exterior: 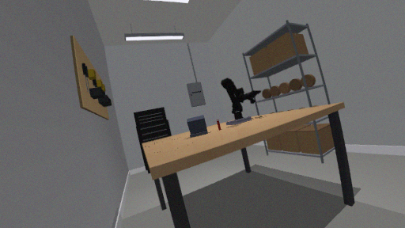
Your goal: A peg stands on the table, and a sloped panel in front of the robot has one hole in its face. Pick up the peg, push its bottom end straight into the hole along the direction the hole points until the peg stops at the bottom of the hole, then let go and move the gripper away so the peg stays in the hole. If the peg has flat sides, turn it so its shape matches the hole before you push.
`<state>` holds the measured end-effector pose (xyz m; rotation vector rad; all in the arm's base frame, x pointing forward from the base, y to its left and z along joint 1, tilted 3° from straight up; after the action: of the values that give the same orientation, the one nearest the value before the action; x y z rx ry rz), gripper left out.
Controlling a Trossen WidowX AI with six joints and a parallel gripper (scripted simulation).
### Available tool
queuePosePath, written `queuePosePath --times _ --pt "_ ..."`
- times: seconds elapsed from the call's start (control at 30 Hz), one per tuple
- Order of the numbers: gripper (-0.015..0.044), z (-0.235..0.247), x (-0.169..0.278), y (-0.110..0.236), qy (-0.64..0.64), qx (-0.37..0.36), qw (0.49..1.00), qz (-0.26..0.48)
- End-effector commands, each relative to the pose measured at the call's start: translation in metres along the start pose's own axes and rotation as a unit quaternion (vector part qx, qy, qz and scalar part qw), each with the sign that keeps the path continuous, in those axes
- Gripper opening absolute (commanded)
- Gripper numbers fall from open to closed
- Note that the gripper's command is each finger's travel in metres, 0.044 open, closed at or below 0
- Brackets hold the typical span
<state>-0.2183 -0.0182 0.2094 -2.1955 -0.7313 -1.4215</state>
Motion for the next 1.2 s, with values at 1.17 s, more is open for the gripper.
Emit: queuePosePath --times 1.17 --pt "0.044 -0.064 -0.019 0.078 0.243 0.265 0.932 -0.054"
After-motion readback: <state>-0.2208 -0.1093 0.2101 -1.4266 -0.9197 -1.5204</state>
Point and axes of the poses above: the point midway between the two fingers, 35 mm back from their tips, its own y axis back along the fingers, its own z axis across the jaws, x = y × z, the point moved 8 cm from there along y, back along the fingers, and after that the axes turned 11 degrees about -y, right-handed, at the moved point
